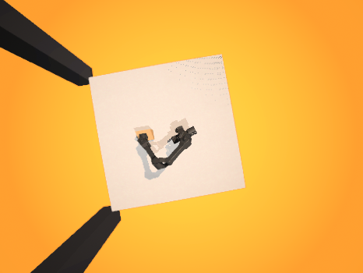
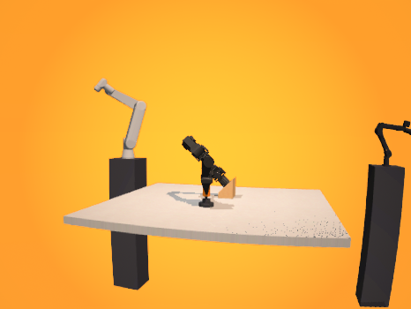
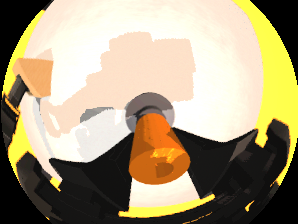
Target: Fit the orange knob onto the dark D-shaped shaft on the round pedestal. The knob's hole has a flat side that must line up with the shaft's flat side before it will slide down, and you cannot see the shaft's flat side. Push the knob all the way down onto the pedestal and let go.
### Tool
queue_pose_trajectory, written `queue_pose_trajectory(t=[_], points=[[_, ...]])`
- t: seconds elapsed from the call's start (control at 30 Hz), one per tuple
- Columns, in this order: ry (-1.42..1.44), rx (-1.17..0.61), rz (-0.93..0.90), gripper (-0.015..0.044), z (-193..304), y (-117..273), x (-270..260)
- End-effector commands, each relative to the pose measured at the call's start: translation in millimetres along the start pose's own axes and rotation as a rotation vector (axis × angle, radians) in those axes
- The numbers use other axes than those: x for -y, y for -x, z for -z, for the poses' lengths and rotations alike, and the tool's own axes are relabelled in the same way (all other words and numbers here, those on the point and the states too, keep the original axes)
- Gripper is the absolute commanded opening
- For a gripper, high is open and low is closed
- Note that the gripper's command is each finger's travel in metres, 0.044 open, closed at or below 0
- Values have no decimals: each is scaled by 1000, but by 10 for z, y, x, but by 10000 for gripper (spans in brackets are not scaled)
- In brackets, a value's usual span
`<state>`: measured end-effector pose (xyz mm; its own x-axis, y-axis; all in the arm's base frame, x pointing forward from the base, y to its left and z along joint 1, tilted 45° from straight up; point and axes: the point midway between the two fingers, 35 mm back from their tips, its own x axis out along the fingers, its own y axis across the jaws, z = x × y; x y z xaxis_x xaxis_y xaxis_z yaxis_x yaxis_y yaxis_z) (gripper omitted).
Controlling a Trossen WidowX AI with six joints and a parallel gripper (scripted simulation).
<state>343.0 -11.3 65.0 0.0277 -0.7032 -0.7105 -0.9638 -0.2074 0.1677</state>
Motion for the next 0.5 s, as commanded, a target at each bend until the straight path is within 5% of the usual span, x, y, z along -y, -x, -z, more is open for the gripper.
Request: queue_pose_trajectory(t=[0.0,0.47], points=[[40,-5,3,0,7,-4,7],[86,-5,3,0,0,62,19]])
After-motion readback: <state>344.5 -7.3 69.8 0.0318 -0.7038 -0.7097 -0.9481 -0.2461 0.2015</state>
